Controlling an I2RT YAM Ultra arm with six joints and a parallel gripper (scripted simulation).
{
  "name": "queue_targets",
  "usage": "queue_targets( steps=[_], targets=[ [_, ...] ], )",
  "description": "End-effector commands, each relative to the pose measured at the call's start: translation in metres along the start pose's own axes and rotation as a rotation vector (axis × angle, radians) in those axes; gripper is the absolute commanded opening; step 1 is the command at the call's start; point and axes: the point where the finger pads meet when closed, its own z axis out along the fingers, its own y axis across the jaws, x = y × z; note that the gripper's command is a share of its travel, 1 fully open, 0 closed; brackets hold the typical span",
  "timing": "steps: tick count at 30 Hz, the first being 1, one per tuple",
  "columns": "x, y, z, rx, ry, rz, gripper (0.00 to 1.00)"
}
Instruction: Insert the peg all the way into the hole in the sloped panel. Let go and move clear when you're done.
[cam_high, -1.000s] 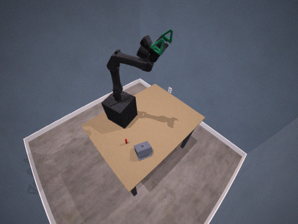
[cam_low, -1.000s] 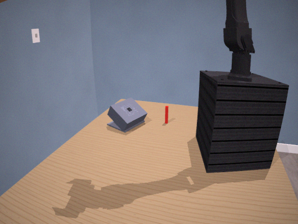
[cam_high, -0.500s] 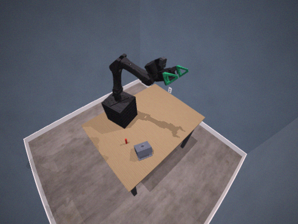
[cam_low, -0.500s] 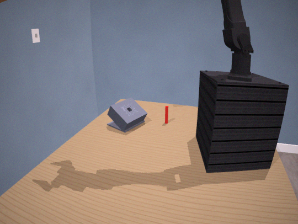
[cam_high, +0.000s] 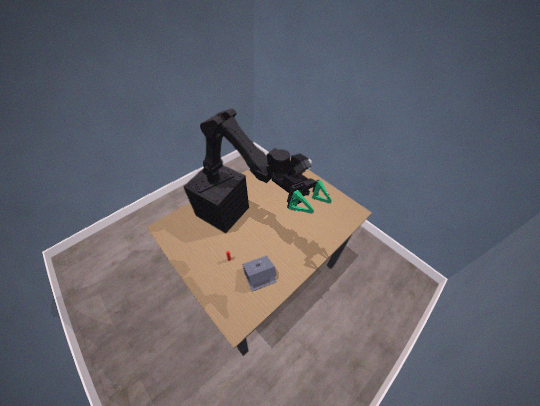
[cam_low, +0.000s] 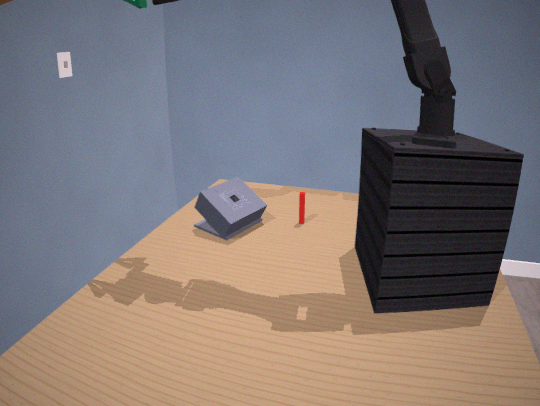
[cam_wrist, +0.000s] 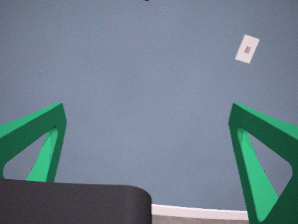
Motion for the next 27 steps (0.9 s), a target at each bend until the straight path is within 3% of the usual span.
queue_targets(
  steps=[1, 4, 7, 9, 11, 12, 15, 20, 26, 27],
  targets=[
    [0.063, -0.010, 0.001, -0.025, 0.168, -0.067, 1.00],
    [0.103, -0.025, 0.000, -0.023, 0.272, -0.096, 1.00],
    [0.160, -0.034, -0.014, -0.038, 0.417, -0.121, 1.00],
    [0.182, -0.045, -0.019, -0.037, 0.481, -0.132, 1.00],
    [0.182, -0.045, -0.019, -0.037, 0.481, -0.132, 1.00],
    [0.195, -0.050, -0.024, -0.039, 0.518, -0.137, 1.00],
    [0.249, -0.057, -0.050, -0.064, 0.668, -0.147, 1.00],
    [0.316, -0.073, -0.094, -0.096, 0.875, -0.144, 1.00],
    [0.381, -0.085, -0.159, -0.148, 1.117, -0.112, 1.00],
    [0.381, -0.085, -0.159, -0.148, 1.117, -0.112, 1.00]
  ],
)
